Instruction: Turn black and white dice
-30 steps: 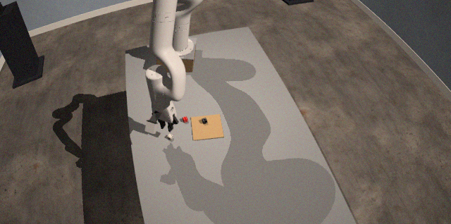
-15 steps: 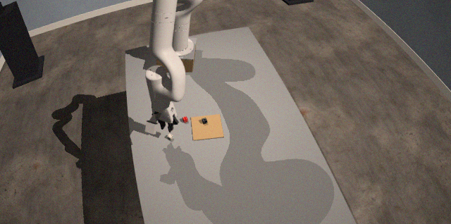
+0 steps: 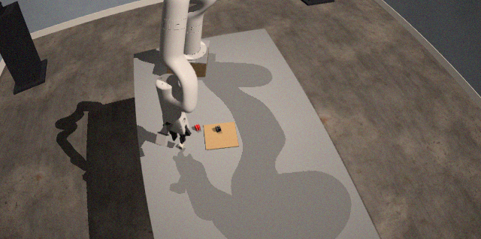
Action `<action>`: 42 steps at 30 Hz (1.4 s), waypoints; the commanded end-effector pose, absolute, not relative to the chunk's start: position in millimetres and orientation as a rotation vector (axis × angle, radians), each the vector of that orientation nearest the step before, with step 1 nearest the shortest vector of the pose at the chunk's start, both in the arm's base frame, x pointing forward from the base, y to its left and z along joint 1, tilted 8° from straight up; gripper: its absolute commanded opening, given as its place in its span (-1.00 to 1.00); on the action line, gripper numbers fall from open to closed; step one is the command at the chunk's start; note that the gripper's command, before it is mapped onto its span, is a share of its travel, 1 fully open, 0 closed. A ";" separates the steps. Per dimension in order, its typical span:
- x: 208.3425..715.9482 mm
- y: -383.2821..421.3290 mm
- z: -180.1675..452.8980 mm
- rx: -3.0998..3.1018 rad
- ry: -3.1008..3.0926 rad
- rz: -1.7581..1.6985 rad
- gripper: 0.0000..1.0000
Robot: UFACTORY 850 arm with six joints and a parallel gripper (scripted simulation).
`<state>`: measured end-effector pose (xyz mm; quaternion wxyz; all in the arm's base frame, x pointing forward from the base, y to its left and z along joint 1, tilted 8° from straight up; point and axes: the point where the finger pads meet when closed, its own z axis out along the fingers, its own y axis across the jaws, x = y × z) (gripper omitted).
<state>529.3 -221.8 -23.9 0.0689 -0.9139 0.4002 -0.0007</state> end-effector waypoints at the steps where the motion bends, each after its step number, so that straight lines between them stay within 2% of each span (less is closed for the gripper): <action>1: 530.9 -221.4 -30.7 -2.751 1.205 -0.006 -0.28; 42: 533.0 -218.3 -55.3 -2.751 1.205 -0.006 -0.28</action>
